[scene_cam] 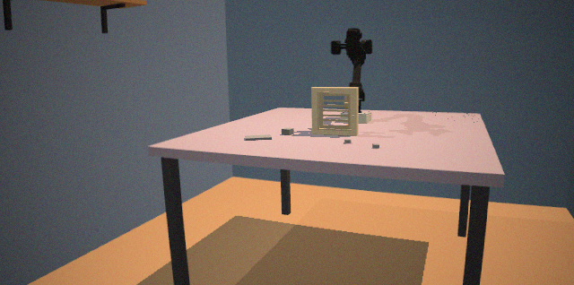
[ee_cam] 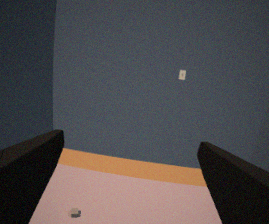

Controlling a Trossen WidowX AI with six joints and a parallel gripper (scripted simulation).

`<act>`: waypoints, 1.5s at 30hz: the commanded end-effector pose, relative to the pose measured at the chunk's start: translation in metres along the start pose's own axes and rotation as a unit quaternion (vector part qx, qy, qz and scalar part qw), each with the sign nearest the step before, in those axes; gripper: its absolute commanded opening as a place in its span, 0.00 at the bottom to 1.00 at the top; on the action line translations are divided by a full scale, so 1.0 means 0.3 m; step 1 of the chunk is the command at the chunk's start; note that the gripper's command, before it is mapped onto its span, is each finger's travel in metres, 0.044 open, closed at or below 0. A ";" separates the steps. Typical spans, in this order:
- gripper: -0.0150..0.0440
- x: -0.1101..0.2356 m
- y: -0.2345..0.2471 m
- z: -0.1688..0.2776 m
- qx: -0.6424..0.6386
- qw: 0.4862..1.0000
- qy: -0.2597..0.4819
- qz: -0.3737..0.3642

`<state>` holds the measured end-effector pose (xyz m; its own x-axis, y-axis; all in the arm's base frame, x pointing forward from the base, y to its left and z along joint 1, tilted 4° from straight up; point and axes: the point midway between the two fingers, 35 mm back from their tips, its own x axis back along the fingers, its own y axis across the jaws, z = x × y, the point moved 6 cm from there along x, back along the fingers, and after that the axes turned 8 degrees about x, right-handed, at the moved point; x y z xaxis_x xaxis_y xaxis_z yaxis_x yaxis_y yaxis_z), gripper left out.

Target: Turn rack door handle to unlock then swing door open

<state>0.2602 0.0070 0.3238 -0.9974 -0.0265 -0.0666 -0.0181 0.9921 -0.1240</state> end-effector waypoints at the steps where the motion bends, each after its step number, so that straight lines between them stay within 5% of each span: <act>1: 0.89 -0.002 0.000 0.001 0.000 1.000 0.002 0.000; 4: 0.75 -0.025 0.000 0.009 -0.001 1.000 0.031 -0.004; 24: 0.75 -0.171 0.002 0.101 -0.010 0.960 0.278 -0.030; 45: 0.75 -0.221 0.007 0.193 -0.023 0.851 0.522 -0.051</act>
<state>0.3277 0.0036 0.2728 -0.5635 -0.0080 0.8260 -0.0877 0.9949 -0.0502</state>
